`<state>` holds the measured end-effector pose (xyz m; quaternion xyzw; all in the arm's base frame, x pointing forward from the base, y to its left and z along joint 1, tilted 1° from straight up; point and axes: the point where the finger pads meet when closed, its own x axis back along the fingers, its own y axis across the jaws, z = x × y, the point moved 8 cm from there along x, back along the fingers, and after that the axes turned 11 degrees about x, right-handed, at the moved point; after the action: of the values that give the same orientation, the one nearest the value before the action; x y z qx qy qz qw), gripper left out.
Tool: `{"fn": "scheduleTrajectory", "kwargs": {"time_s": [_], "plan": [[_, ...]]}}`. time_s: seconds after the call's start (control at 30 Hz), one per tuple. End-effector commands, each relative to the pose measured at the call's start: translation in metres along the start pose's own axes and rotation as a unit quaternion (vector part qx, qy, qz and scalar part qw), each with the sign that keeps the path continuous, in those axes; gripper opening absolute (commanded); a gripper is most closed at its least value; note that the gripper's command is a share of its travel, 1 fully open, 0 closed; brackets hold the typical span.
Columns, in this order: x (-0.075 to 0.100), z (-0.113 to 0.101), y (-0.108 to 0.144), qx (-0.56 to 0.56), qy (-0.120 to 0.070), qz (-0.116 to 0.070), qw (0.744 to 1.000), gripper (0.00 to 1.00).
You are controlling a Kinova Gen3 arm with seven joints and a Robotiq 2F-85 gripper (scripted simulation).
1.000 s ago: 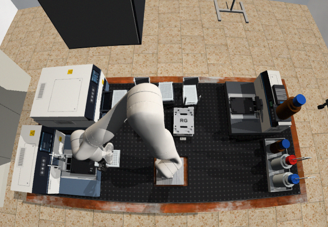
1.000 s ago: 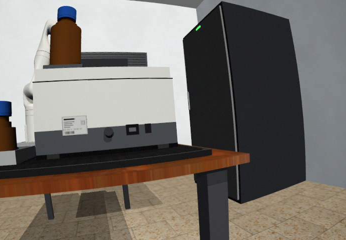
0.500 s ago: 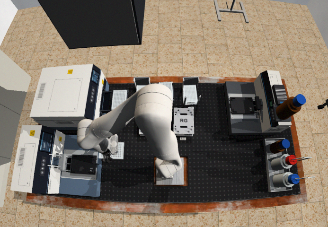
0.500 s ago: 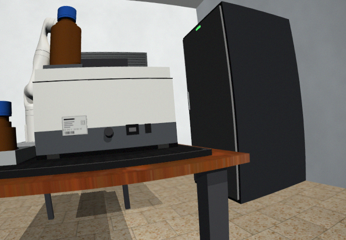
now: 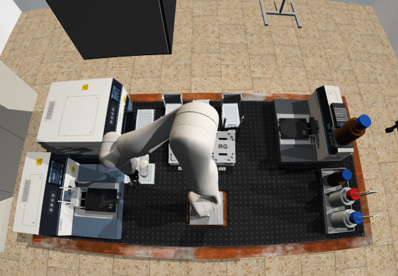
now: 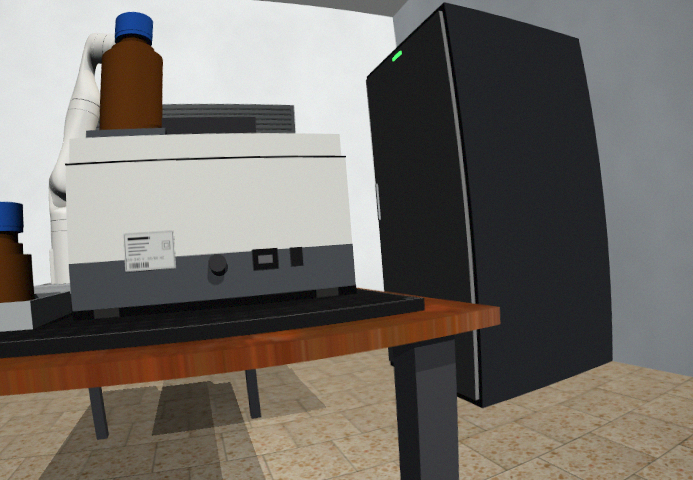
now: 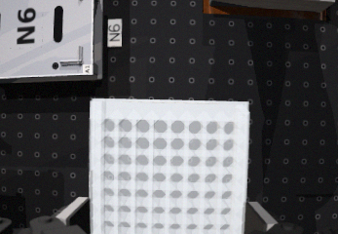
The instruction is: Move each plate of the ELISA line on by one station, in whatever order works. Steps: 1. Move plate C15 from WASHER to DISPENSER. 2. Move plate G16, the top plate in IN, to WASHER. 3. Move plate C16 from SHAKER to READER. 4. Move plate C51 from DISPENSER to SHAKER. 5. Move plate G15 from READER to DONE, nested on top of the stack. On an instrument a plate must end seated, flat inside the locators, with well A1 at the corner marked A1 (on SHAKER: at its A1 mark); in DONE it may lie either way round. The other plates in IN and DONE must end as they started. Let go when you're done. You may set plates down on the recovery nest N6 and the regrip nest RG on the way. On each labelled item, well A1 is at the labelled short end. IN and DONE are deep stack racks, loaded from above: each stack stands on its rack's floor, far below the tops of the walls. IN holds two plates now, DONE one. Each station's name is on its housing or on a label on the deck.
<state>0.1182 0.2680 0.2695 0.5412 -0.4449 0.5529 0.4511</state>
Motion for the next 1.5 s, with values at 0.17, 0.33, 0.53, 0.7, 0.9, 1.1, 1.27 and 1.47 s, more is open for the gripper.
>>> {"fn": "scheduleTrajectory", "kwargs": {"time_s": [0.17,0.33,0.53,0.7,0.9,1.1,1.27,1.47], "plan": [[0.000,0.011,-0.018,0.000,-0.001,0.000,1.000,0.94],[0.000,0.020,-0.032,0.000,-0.001,0.000,1.000,0.94],[0.000,0.031,-0.048,0.000,-0.001,0.000,1.000,0.94],[0.000,0.040,-0.053,0.000,-0.001,0.000,1.000,0.94],[0.000,0.059,-0.059,0.000,-0.001,0.000,1.000,0.94],[0.000,0.078,-0.064,0.000,-0.001,0.000,1.000,0.94],[0.000,0.088,-0.067,0.000,-0.001,0.000,1.000,0.94],[0.000,0.107,-0.070,-0.001,-0.001,0.000,1.000,0.94]]}}
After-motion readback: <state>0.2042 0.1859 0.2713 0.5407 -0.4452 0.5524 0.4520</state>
